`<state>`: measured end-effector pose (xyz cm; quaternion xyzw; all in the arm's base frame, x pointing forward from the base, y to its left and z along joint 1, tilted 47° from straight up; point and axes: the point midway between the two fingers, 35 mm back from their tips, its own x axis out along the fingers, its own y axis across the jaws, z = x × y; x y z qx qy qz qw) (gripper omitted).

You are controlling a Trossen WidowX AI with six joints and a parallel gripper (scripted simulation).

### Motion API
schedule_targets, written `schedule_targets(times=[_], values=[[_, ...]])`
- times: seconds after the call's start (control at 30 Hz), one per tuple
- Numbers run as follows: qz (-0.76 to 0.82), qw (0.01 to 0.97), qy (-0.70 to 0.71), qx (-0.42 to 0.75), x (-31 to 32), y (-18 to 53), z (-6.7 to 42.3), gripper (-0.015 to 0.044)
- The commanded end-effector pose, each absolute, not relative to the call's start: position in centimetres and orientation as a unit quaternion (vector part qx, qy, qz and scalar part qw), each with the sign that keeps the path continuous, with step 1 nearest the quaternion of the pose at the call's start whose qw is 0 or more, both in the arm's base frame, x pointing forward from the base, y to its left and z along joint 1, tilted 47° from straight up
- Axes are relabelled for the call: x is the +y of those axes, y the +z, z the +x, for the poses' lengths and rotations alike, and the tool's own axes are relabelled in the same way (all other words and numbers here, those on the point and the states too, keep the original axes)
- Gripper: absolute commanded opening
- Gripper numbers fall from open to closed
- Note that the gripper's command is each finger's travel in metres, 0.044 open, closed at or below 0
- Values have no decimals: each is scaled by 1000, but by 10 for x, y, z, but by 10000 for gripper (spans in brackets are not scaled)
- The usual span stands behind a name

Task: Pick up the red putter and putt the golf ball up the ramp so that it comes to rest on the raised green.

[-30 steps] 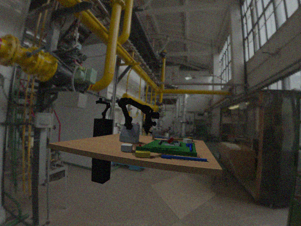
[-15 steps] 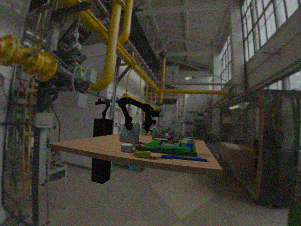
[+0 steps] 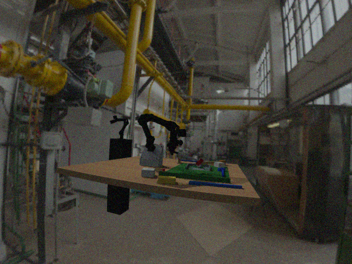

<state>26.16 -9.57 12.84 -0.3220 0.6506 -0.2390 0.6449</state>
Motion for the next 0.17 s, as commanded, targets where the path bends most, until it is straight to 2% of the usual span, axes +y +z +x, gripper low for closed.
schedule_targets(times=[0.0, 0.13], values=[[-323, 645, -238, 650, -95, 128, 262, 0], [-323, 645, -238, 650, -95, 128, 262, 0]])
